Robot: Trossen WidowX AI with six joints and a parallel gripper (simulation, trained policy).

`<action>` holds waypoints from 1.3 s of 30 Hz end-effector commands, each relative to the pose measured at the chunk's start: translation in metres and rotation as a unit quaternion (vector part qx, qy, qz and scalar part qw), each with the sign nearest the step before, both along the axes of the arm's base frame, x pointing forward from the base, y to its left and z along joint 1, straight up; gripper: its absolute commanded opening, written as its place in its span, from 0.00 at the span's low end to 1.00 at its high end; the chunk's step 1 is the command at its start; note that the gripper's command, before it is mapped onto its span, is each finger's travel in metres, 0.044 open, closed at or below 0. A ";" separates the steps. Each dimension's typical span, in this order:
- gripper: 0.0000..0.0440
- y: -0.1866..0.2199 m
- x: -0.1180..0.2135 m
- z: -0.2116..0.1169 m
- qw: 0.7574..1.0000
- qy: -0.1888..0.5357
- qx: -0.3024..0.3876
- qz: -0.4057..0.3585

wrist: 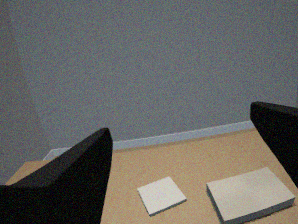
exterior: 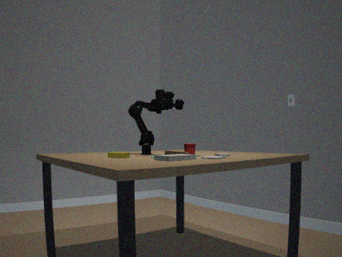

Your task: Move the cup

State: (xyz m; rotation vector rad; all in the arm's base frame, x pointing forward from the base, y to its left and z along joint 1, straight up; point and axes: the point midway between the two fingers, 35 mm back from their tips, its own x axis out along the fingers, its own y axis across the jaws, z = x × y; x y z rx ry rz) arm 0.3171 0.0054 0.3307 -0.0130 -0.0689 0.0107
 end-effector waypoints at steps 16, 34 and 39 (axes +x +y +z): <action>0.11 0.012 0.008 0.004 0.998 0.050 0.027 0.020; 0.29 0.035 0.026 0.006 0.981 0.146 0.116 0.046; 0.29 0.042 0.031 0.005 0.973 0.176 0.143 0.048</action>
